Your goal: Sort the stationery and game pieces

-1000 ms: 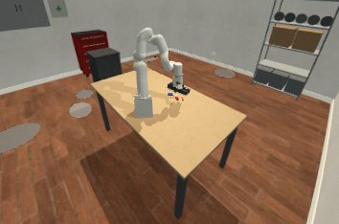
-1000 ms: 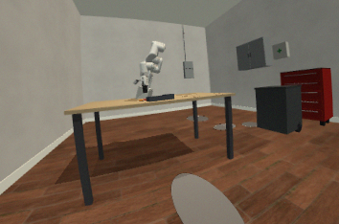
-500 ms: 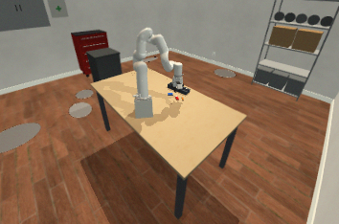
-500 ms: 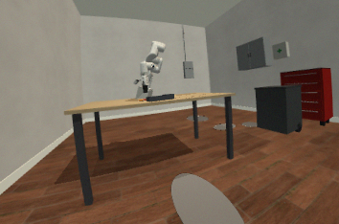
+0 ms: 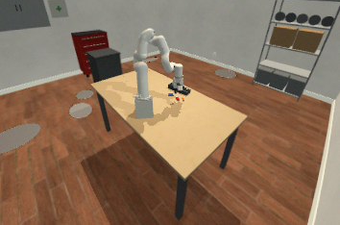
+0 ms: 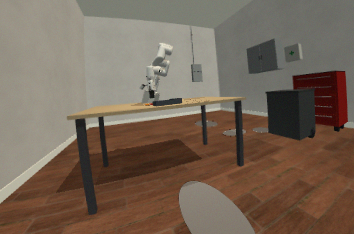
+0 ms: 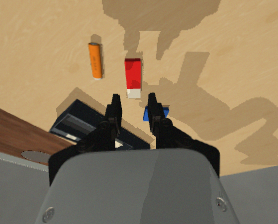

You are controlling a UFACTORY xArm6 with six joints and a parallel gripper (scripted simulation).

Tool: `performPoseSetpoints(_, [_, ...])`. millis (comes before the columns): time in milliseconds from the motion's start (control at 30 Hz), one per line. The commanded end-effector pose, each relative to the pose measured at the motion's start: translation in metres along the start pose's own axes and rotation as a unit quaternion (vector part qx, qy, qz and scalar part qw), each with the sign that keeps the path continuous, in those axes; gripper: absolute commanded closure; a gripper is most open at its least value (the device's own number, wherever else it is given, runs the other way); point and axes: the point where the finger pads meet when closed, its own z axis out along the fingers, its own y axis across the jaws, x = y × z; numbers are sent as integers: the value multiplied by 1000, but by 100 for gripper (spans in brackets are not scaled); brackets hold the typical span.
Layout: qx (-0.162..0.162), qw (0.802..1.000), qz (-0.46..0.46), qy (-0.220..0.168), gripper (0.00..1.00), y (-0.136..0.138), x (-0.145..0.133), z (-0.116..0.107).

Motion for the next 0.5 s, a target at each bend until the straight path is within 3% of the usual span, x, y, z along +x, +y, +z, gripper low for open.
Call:
performPoseSetpoints(0, [2,1000,0,-1,62,-2,-1,20])
performPoseSetpoints(300, [2,1000,0,-1,62,-3,-1,48])
performPoseSetpoints(467, [2,1000,0,-1,62,-3,-1,49])
